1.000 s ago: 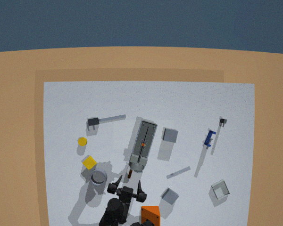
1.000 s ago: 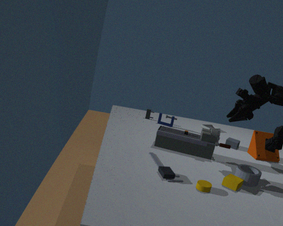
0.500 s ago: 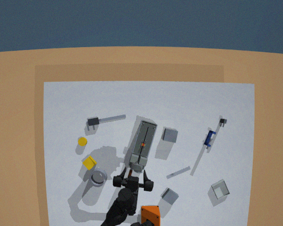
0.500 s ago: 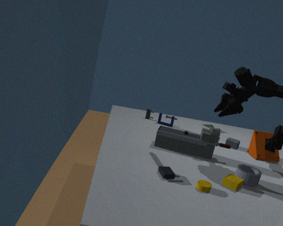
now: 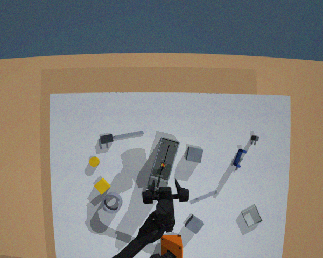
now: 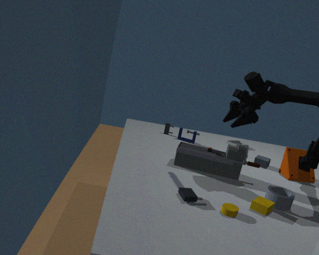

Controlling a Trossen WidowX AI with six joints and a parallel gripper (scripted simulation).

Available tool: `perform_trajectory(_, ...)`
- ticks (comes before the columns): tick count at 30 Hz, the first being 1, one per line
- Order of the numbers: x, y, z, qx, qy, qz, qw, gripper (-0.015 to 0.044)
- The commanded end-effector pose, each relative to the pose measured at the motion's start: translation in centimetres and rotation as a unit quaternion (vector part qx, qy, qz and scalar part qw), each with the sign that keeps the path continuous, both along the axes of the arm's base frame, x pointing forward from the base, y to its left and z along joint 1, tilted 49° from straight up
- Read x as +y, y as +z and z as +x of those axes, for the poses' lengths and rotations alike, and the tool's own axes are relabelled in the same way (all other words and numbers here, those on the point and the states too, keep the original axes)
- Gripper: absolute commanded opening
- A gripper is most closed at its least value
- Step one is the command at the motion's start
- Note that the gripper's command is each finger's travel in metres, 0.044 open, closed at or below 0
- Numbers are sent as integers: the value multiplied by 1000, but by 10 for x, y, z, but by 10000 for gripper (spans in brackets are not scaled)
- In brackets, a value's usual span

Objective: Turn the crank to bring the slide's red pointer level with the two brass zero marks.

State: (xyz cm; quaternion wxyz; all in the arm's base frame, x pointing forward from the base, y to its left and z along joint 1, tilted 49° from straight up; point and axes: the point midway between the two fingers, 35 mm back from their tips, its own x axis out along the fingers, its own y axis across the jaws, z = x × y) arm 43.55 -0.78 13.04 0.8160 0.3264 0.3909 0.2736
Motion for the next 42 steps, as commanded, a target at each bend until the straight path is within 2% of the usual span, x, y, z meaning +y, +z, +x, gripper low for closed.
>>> perform_trajectory(1,-6,-6,12,-23,13,2,1000,440)
perform_trajectory(14,41,-48,4,-23,13,3,1000,440)
perform_trajectory(32,40,-48,4,-23,13,3,1000,440)
perform_trajectory(42,0,-12,12,-24,15,1,1000,440)
